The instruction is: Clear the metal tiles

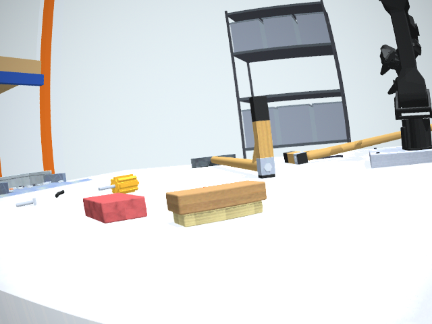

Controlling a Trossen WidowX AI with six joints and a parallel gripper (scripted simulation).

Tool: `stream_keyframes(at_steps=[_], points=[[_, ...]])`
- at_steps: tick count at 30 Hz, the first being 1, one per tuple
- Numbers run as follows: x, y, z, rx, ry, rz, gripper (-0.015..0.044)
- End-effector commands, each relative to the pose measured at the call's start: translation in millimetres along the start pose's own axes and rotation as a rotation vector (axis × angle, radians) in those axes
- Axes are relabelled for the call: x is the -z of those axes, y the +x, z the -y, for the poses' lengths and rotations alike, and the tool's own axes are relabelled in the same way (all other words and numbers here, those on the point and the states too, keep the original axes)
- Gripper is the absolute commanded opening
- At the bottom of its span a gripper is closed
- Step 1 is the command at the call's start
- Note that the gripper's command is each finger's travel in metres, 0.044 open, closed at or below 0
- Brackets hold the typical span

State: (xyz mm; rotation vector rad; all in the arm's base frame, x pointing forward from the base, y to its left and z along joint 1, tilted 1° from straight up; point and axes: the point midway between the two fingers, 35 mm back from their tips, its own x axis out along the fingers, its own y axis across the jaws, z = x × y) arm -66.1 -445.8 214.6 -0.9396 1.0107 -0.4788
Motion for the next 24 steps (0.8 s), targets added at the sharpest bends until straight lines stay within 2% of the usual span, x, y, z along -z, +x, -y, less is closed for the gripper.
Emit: stream_keyframes(at_steps=[1, 2, 24], points=[[0, 0, 0, 0.000, 0.000, 0.000, 0.0426], [0, -1, 2, 0.000, 0.000, 0.000, 0.0440], [-10, -28, 55, 0.000, 0.000, 0.000, 0.0440]])
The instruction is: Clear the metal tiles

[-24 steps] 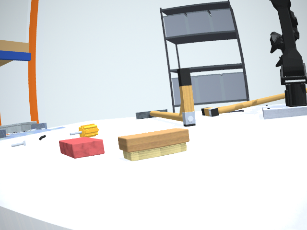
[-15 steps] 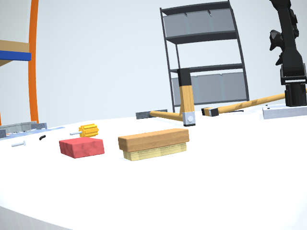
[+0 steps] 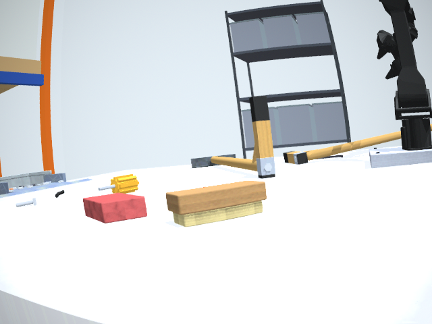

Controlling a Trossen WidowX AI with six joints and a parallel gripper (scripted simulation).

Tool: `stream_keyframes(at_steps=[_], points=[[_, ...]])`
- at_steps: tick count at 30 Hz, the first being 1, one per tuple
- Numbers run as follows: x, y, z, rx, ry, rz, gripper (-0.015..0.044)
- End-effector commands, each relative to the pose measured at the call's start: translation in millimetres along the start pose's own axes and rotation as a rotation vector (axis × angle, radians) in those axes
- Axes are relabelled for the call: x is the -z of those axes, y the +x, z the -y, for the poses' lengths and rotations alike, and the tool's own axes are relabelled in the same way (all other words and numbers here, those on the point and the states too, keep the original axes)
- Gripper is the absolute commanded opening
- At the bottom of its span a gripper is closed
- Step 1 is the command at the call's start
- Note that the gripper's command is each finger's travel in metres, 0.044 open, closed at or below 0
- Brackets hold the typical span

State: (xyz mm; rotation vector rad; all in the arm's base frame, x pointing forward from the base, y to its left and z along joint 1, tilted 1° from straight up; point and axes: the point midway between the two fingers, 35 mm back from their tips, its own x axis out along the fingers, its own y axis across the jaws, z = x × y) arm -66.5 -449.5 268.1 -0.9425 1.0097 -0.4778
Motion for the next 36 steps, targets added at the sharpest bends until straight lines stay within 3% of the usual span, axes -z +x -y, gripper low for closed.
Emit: stream_keyframes(at_steps=[1, 24, 36], points=[[-2, -5, 10, -0.001, 0.002, -0.001, 0.0440], [-21, -36, 51, -0.002, 0.005, -0.001, 0.0440], [-82, -28, 59, -0.027, 0.125, 0.011, 0.0440]])
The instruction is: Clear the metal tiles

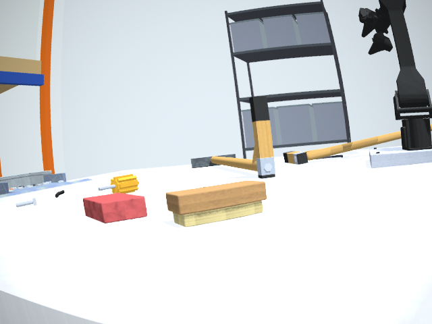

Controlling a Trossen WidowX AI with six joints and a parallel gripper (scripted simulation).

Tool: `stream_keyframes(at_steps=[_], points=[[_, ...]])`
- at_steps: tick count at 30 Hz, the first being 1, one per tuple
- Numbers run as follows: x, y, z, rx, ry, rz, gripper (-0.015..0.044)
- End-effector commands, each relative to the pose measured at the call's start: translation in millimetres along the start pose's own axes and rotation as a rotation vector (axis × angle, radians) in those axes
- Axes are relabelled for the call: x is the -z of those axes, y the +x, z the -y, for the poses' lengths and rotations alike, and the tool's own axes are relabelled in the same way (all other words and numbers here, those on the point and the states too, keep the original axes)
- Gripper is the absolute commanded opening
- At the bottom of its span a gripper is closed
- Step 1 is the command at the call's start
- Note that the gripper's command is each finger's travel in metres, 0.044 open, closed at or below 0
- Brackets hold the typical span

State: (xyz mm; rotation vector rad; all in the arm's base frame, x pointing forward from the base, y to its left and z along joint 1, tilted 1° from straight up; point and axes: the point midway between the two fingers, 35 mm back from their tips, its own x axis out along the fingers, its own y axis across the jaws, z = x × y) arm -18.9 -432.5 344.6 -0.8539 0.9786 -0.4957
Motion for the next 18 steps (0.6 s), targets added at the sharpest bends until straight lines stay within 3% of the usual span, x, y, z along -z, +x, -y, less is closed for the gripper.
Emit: stream_keyframes(at_steps=[1, 18], points=[[-22, 0, -1, -0.008, 0.047, 0.000, 0.0440], [-106, -4, -9, -0.024, 0.232, 0.016, 0.0440]])
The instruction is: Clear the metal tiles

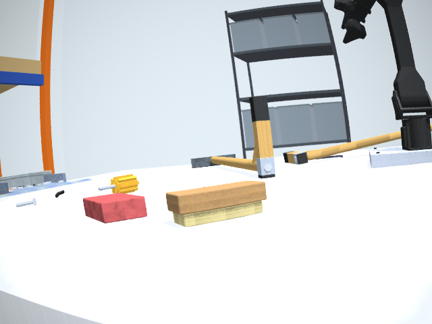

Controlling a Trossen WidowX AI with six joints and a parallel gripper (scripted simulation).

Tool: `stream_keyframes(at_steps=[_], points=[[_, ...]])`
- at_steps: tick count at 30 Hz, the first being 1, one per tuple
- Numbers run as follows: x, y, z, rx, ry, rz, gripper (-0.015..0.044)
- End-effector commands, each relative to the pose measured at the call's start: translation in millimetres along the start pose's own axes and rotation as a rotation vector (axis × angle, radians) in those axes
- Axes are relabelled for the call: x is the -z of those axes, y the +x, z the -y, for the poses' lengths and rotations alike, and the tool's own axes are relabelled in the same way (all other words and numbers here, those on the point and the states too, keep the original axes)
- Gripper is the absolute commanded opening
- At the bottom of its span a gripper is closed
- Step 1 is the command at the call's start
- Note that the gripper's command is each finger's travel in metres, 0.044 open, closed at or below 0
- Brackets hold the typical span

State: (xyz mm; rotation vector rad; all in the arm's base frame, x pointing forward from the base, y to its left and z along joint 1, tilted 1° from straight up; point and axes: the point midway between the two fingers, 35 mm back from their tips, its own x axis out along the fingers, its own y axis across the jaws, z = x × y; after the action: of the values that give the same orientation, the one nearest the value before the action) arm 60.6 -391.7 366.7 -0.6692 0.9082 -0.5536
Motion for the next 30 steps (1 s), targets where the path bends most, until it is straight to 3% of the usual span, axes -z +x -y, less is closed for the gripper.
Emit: stream_keyframes(at_steps=[1, 30], points=[[-18, -3, -8, 0.000, 0.048, 0.002, 0.0440], [-121, -43, -66, 0.011, 0.396, 0.069, 0.0440]])
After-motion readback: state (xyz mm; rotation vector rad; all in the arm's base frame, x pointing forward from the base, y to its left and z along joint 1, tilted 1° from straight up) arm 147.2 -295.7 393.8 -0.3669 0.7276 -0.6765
